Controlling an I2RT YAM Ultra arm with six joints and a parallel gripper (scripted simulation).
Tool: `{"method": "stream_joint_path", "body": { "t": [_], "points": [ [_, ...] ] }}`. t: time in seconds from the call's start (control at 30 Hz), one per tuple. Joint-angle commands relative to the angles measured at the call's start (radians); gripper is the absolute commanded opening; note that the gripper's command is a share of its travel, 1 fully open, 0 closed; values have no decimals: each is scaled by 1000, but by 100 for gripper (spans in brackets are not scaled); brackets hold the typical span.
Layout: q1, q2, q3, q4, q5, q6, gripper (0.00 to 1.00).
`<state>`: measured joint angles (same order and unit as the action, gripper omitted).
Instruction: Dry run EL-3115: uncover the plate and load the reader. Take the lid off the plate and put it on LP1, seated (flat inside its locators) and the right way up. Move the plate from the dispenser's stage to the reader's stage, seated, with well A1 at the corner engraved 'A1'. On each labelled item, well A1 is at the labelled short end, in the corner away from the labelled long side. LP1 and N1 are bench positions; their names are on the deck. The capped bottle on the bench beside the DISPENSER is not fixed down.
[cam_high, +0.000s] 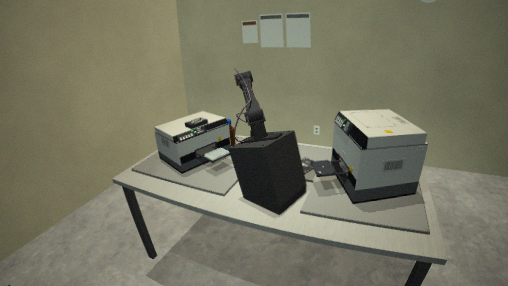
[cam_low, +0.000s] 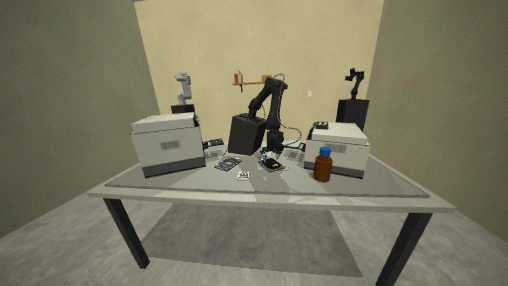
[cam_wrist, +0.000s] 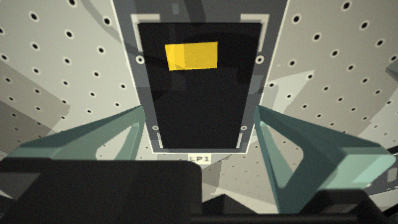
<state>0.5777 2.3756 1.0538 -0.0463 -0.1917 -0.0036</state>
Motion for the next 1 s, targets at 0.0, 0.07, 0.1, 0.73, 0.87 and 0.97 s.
{"method": "stream_joint_path", "body": {
  "t": [0.0, 0.07, 0.1, 0.73, 0.87, 0.97],
  "points": [
    [-15, -39, -19, -21, -6, -5, 100],
    [-16, -48, -25, -26, -7, -9, 100],
    [-17, -53, -27, -29, -7, -10, 100],
    [-30, -135, -55, -87, -10, -23, 100],
    [-33, -155, -60, -101, -11, -26, 100],
    [-35, -170, -59, -112, -11, -29, 100]
  ]
}}
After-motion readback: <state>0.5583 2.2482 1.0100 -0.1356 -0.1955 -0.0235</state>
